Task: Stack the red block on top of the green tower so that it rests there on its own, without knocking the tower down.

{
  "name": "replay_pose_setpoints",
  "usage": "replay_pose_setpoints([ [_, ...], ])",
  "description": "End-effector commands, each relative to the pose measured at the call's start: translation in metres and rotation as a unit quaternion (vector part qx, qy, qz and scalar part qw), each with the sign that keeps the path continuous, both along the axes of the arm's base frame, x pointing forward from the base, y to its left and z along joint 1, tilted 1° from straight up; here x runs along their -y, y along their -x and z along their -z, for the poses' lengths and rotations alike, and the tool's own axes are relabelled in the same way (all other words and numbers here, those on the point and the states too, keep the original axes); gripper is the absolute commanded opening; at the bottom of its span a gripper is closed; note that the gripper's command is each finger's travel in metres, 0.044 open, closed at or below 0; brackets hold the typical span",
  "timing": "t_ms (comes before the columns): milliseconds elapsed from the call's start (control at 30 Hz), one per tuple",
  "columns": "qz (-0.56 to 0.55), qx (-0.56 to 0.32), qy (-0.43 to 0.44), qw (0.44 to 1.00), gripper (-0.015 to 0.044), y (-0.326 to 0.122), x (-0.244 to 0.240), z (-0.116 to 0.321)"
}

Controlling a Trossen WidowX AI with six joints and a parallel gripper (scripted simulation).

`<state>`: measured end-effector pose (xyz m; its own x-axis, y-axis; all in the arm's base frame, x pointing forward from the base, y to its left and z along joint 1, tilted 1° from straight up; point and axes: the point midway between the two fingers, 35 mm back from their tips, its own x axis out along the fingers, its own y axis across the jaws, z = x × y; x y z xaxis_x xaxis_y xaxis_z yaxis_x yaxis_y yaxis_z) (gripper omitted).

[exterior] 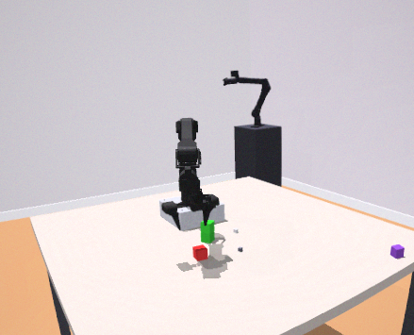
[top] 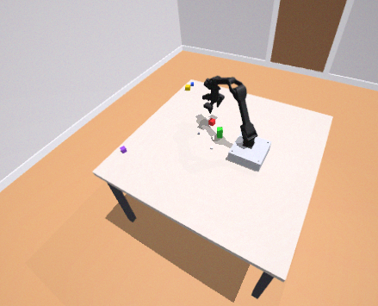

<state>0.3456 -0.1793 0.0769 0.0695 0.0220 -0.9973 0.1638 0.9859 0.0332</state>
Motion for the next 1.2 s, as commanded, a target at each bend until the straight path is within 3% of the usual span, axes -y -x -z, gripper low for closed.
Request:
replay_pose_setpoints([
  [0,-0.027,-0.024,0.006,0.999,0.044,-0.009,-0.019,0.008],
  [233,-0.029,-0.026,0.007,0.999,0.044,-0.005,-0.025,0.008],
  [500,-0.029,-0.026,0.007,0.999,0.044,-0.009,-0.025,0.062],
  [1167,-0.029,-0.026,0.007,0.999,0.044,-0.008,-0.024,0.082],
])
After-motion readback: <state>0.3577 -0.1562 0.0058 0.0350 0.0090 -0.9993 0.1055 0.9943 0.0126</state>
